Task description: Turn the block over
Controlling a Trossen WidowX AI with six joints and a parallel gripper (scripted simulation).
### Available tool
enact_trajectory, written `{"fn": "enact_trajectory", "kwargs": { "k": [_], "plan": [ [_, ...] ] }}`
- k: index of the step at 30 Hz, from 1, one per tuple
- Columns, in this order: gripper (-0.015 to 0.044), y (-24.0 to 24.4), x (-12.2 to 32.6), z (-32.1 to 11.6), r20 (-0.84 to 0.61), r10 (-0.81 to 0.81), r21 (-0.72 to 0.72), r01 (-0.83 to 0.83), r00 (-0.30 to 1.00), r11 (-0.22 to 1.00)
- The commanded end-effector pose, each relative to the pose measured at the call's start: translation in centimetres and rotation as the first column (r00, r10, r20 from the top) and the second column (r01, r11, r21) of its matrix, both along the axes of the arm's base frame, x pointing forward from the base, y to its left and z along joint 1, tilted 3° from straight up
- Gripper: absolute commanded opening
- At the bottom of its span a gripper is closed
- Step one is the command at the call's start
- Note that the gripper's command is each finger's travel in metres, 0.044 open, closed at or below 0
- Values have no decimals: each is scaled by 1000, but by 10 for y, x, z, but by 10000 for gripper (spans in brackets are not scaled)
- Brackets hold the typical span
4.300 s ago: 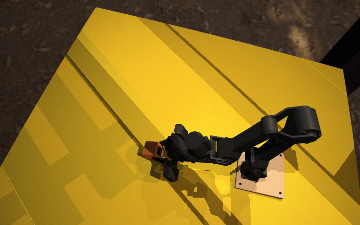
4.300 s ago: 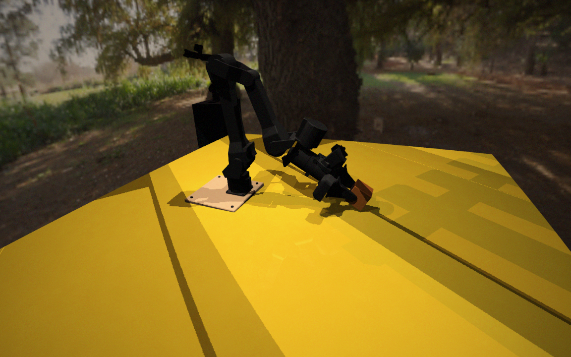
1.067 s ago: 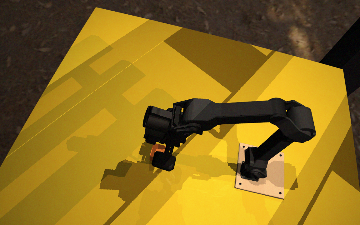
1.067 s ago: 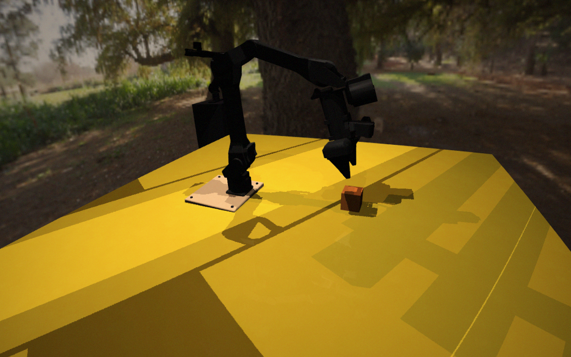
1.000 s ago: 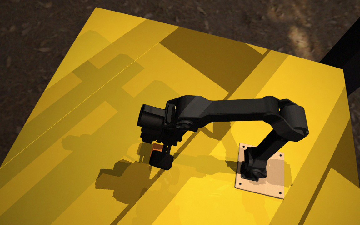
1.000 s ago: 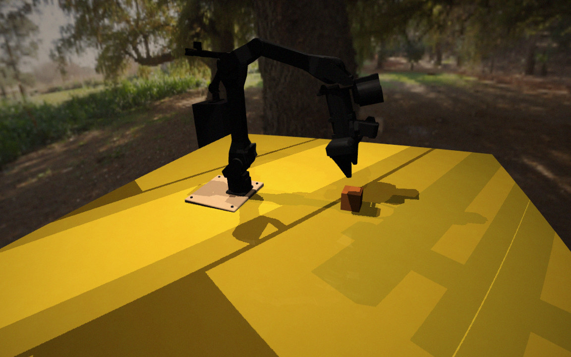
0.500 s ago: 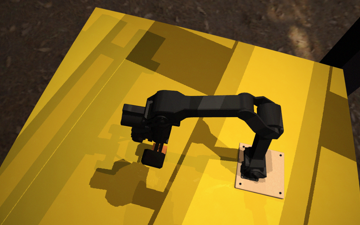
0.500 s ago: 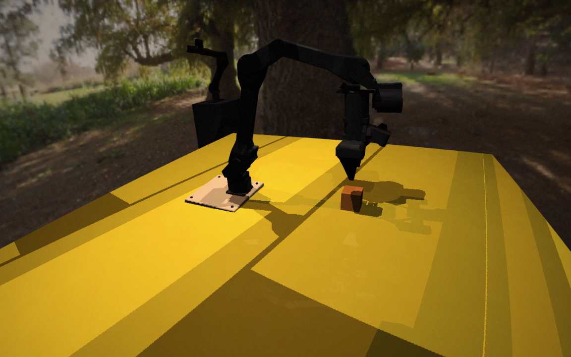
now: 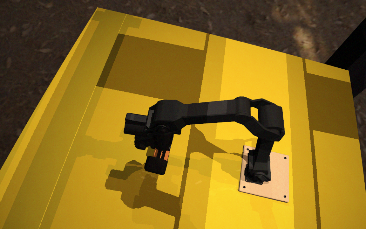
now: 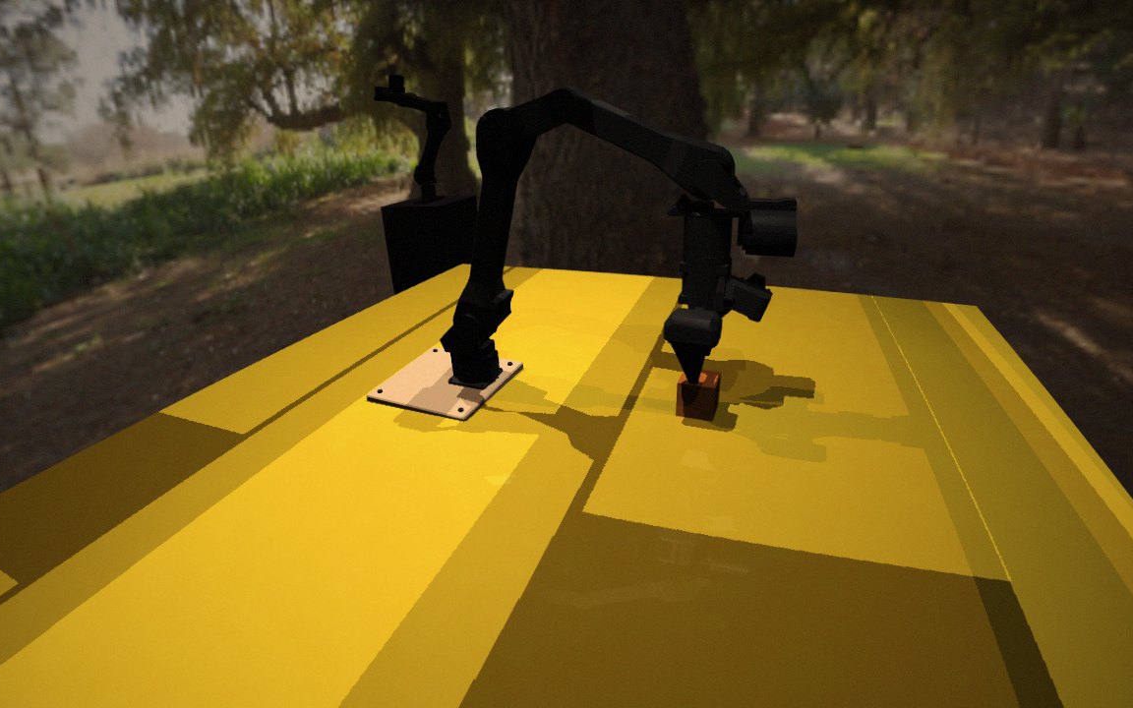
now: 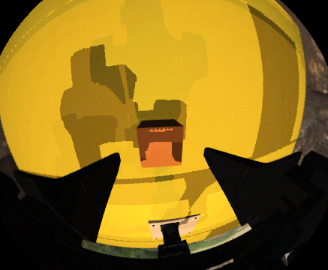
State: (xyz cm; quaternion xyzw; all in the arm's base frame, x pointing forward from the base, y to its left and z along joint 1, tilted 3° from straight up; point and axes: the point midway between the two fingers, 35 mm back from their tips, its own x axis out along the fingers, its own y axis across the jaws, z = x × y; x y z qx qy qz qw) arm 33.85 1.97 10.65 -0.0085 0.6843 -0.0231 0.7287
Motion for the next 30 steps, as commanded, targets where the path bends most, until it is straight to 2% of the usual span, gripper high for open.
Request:
{"fn": "enact_trajectory", "kwargs": {
  "k": [1,20,28,30],
  "plan": [
    [440,1,1,-7,2,1,6,-1,1000,1000],
    [440,0,2,-35,1,1,6,-1,1000,1000],
    [230,0,2,-35,1,1,6,-1,1000,1000],
    [217,0,2,-35,1,1,6,-1,1000,1000]
  ]
}}
